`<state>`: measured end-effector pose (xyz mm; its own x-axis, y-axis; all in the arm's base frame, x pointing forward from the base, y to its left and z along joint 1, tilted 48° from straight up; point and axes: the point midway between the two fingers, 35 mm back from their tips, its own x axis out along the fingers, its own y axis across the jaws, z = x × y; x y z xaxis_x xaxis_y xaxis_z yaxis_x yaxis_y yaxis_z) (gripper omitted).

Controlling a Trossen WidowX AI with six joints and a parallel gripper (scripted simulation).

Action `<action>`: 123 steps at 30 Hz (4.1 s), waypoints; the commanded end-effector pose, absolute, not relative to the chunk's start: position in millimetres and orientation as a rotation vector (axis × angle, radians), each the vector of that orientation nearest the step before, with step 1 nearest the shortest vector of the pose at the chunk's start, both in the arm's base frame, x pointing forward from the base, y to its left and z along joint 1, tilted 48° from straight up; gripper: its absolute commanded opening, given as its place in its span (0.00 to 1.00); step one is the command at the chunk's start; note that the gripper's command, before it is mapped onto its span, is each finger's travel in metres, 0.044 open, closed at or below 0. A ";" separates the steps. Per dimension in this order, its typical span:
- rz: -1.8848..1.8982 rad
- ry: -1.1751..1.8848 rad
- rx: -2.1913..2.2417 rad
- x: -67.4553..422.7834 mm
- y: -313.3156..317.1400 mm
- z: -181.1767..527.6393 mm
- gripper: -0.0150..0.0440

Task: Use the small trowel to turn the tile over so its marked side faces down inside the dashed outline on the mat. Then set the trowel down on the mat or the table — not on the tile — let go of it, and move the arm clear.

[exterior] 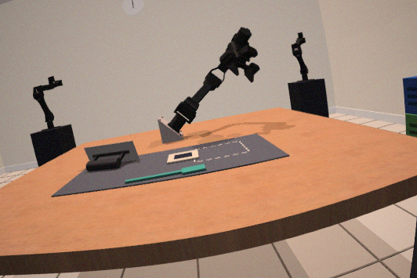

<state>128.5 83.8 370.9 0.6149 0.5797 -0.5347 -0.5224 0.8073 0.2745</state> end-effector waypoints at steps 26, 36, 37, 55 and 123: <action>1.020 0.898 -0.400 378.8 -46.0 193.7 0.42; 1.278 0.824 -0.460 409.8 -107.4 55.1 0.42; 1.302 0.810 -0.462 409.6 -112.3 40.2 0.42; 1.438 0.702 -0.466 395.5 -134.9 -50.9 0.42; 1.439 0.704 -0.463 319.4 -113.2 -55.6 0.42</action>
